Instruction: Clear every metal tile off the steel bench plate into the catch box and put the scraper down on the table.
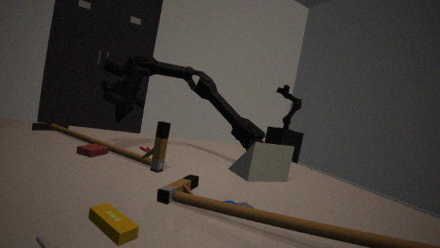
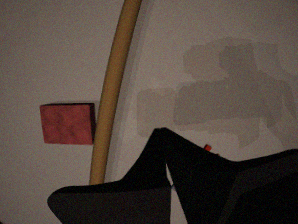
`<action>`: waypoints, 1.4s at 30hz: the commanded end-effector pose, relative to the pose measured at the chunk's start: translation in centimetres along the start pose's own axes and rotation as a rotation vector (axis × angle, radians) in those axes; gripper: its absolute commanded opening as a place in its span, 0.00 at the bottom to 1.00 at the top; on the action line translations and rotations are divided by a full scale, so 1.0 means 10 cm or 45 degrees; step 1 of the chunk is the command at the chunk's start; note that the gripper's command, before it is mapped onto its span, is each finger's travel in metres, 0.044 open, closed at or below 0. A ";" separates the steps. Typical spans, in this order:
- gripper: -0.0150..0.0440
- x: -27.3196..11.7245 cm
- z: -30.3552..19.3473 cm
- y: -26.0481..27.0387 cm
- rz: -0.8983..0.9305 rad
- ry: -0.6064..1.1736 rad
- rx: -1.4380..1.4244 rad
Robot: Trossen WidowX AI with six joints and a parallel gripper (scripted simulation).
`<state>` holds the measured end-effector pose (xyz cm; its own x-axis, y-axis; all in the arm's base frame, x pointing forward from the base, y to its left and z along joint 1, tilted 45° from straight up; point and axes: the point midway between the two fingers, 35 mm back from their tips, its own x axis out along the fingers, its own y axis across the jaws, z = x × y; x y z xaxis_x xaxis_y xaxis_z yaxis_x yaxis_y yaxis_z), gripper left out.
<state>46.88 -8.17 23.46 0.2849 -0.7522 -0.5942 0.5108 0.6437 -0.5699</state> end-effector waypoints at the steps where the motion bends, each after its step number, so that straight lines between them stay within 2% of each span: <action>1: 0.25 0.11 -0.03 0.00 0.003 0.011 -0.021; 42: 0.25 0.86 -0.20 -0.02 0.015 0.009 -0.114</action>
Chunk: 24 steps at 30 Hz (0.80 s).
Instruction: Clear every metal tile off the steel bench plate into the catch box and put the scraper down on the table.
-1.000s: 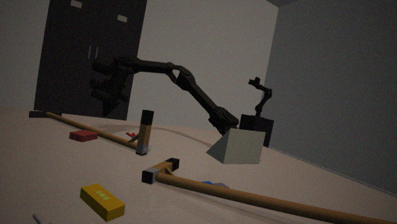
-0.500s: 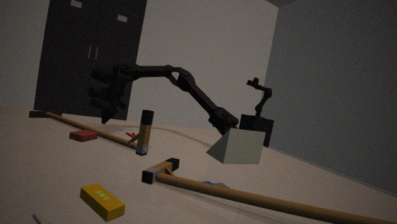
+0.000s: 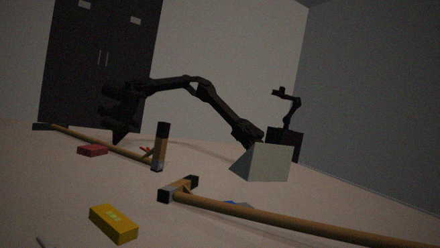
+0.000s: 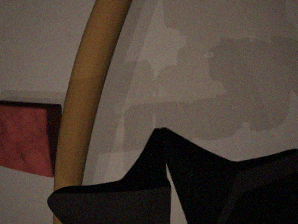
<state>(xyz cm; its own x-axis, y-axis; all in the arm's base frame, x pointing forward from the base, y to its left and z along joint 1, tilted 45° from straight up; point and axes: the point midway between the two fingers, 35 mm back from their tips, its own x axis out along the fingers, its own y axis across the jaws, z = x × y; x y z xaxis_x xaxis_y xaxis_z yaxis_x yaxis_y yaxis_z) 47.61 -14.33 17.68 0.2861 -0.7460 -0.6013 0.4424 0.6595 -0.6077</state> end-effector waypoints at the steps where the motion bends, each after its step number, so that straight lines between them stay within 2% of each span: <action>1: 0.25 0.04 -0.01 0.01 0.004 0.004 -0.013; 24: 0.25 0.06 0.11 0.20 0.006 0.005 -0.011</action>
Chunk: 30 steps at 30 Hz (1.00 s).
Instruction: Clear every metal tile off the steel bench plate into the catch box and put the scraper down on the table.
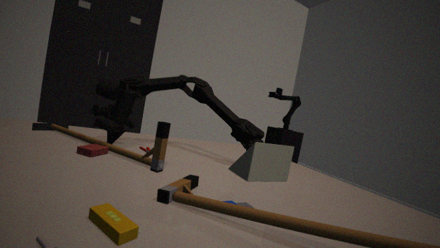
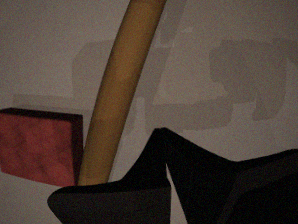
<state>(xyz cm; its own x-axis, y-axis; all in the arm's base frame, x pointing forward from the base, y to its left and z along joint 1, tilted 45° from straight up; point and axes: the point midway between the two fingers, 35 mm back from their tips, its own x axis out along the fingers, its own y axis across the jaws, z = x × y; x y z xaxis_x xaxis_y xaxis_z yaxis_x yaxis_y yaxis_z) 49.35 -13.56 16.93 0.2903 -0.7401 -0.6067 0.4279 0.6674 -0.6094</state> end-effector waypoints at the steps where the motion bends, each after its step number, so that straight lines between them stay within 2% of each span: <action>1: 0.25 0.02 0.01 0.04 -0.006 0.005 0.006; 30: 0.25 0.05 0.14 0.29 -0.004 0.005 0.008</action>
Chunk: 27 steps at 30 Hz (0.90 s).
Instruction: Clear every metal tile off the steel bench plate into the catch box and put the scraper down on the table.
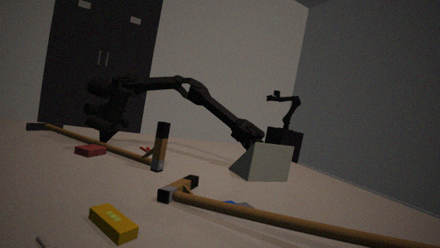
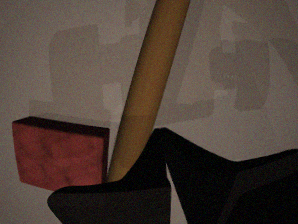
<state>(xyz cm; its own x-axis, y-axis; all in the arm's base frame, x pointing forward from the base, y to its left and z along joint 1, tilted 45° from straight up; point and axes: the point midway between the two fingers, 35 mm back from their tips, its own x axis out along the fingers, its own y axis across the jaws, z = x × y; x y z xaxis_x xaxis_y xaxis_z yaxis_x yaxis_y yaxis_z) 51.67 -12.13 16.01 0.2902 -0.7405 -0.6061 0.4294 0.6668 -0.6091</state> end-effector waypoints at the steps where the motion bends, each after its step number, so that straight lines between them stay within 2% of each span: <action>1: 0.25 0.03 0.01 0.05 -0.003 0.006 0.006; 27: 0.25 0.05 0.09 0.29 -0.003 0.005 0.007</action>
<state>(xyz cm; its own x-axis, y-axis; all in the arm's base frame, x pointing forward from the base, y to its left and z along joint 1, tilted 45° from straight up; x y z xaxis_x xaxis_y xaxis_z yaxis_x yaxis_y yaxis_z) 53.58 -10.70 15.01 0.2935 -0.7414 -0.6035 0.4333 0.6659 -0.6073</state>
